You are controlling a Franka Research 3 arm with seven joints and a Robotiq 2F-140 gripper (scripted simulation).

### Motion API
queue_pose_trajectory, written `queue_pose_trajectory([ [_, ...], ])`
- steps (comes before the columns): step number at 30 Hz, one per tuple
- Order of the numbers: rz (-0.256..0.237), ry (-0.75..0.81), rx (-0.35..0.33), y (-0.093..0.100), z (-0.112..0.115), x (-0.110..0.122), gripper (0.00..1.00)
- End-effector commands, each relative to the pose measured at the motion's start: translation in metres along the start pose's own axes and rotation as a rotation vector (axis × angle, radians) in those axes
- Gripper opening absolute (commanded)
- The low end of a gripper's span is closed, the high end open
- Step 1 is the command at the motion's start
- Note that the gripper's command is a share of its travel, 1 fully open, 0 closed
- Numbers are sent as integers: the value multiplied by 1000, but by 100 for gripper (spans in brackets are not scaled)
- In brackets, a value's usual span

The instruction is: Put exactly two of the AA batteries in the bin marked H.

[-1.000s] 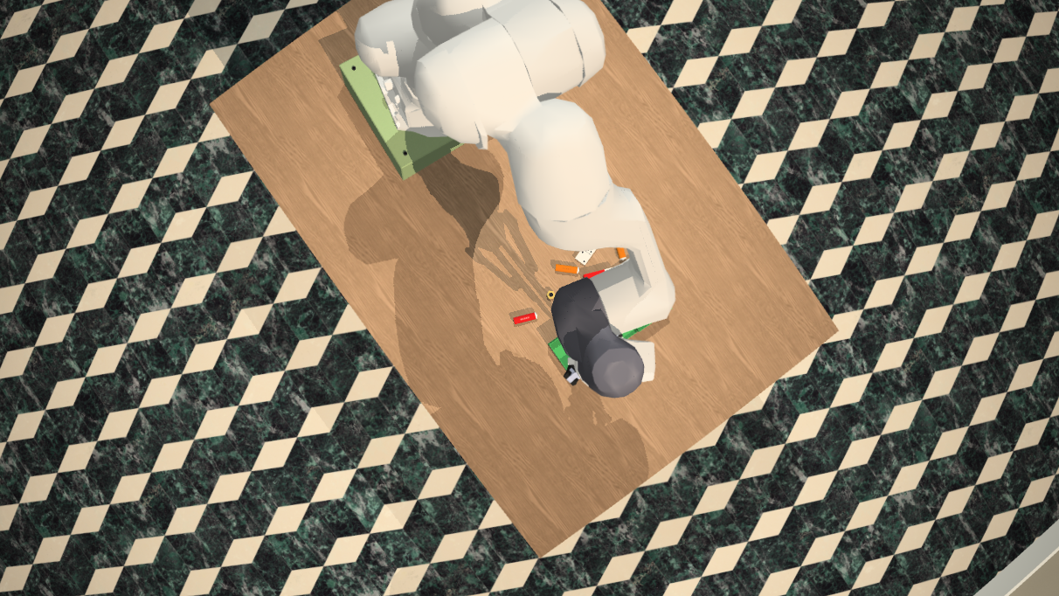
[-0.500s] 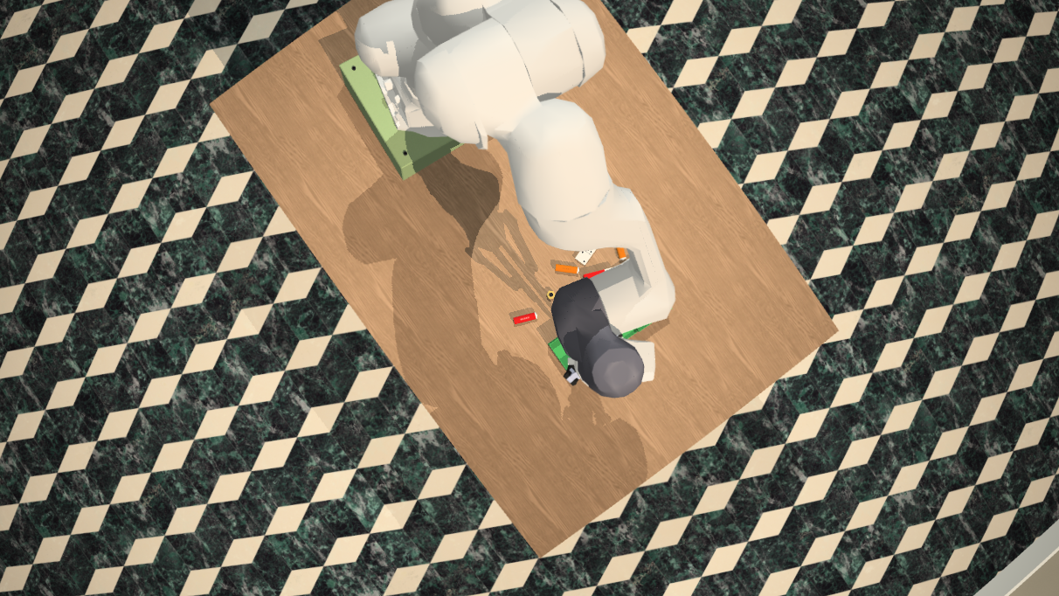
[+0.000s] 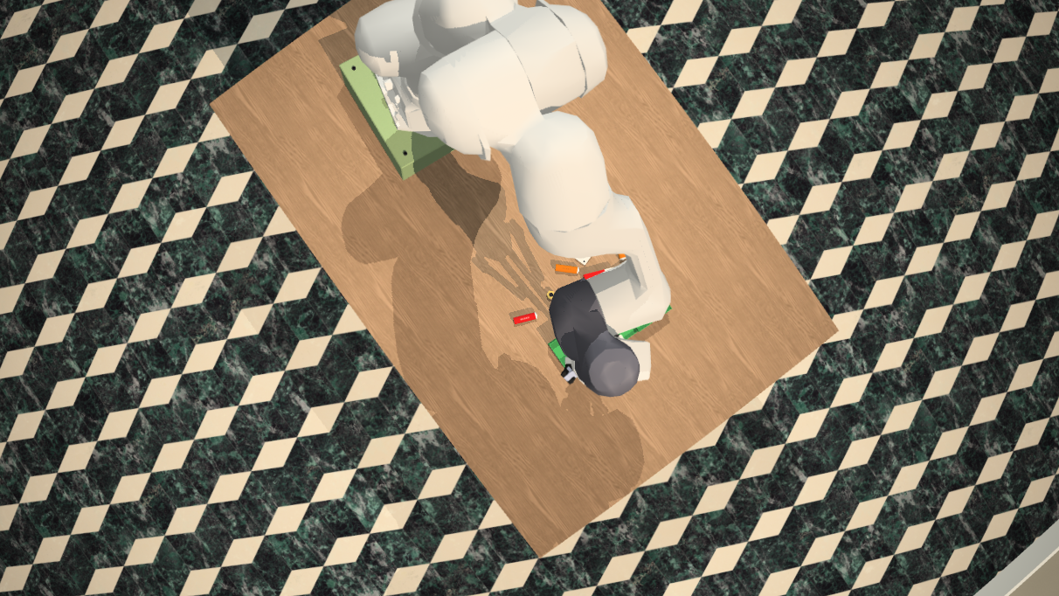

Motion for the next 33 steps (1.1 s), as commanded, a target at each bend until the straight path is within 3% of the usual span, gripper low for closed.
queue_pose_trajectory([
  [1,7,9,11,-8,-4,0,5],
  [14,7,9,11,-37,-5,0,5],
  [33,7,9,11,-38,-5,0,5],
])
Point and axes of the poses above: the point where the finger pads meet when closed, its own y axis back along the fingers, its own x axis across the jaws, z = x × y, the point moved 5 cm from there along y, back along the fingers, and after that the axes turned 8 degrees about y, right-handed, at the moved point
